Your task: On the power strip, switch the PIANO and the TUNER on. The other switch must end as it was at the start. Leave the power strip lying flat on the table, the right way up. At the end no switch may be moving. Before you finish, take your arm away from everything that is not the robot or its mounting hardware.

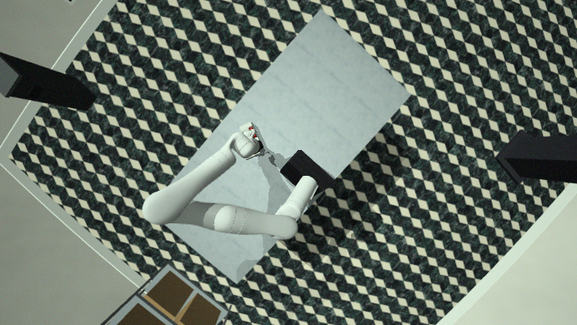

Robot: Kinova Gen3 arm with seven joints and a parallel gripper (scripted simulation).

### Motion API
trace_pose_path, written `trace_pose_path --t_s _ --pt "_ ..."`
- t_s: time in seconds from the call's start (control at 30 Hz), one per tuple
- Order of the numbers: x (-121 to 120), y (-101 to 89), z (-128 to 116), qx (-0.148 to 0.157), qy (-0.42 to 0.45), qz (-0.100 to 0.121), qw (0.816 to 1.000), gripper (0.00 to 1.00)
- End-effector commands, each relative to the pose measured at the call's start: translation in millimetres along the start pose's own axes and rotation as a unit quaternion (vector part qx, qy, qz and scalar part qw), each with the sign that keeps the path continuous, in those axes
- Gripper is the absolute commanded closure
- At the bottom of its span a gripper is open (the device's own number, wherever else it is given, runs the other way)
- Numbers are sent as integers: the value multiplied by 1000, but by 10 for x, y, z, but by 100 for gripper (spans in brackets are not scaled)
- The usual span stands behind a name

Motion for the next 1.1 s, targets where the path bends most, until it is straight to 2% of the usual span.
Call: trace_pose_path --t_s 0.0,0.77,1.07 --pt "2 7 1 0 0 0 1000 100" --pt "2 6 1 0 0 0 1000 100" --pt "2 -181 1 0 0 0 1000 100"
Point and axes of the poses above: the point where the finger pads meet when closed, its own y axis out along the fingers, its own x axis across the jaws, z = x × y, the point moved 3 cm from there along -y, back along the fingers, and after that the axes turned 1 degree about y, right-handed, at the moved point
